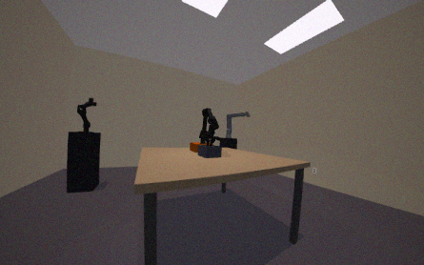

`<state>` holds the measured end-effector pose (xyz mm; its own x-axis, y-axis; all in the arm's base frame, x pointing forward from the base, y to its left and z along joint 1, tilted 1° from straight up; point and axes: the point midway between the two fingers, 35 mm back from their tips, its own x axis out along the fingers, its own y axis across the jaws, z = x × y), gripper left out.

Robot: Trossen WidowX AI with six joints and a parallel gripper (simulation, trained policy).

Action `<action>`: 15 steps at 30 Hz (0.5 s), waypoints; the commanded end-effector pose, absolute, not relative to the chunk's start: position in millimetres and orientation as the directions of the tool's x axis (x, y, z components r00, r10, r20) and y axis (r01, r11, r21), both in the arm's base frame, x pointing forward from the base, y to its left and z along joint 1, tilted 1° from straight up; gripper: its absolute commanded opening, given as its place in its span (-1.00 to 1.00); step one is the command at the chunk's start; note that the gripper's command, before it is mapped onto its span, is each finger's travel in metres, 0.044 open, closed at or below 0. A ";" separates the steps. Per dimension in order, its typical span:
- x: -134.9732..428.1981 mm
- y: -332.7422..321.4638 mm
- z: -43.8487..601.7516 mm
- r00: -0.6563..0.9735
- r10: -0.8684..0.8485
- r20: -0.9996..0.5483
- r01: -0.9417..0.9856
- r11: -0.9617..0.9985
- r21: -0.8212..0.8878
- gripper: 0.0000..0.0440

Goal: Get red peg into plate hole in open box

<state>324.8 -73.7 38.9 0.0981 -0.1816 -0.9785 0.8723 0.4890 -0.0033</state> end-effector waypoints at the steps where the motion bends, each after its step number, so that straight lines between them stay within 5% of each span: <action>1: 325.4 -77.1 28.5 0.072 -0.176 -0.982 0.865 0.501 -0.026 -0.30; 7: 341.7 -87.4 27.5 0.085 -0.183 -0.979 0.860 0.509 -0.020 0.37; 15: 362.7 -104.1 33.6 0.122 -0.209 -0.970 0.854 0.520 -0.005 1.00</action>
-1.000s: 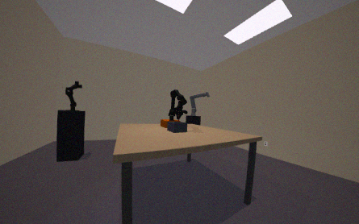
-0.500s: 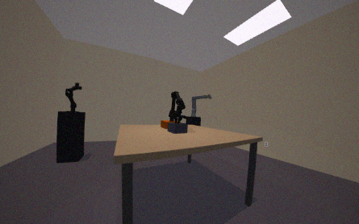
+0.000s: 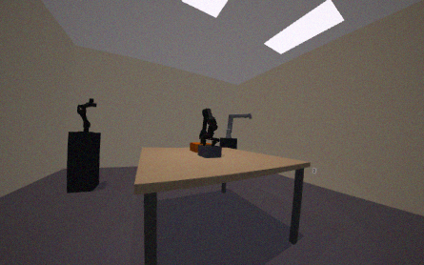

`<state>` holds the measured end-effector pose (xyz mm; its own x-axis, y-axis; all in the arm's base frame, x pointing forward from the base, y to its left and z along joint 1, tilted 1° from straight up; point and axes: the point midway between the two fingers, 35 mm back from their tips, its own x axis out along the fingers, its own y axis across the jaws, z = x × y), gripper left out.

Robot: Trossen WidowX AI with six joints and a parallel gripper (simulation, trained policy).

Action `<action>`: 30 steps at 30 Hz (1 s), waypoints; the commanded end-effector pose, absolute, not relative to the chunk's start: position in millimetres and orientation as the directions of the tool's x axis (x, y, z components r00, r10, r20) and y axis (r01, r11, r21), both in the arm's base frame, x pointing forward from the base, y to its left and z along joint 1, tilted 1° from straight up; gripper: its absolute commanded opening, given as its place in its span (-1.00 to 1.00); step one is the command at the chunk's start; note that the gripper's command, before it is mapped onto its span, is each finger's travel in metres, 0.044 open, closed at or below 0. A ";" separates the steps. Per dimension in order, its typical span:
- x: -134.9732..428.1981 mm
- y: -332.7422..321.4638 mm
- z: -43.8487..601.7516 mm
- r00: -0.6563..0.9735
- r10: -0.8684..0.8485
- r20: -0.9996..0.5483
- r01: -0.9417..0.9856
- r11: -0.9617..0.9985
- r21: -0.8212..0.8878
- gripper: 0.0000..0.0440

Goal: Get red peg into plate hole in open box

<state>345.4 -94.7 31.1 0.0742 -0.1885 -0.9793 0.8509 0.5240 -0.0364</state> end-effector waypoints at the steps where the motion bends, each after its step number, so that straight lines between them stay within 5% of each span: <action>1: 365.7 -106.5 35.2 0.131 -0.214 -0.968 0.854 0.519 0.001 1.00; 30: 391.4 -139.9 53.1 0.219 -0.284 -0.933 0.865 0.498 0.052 1.00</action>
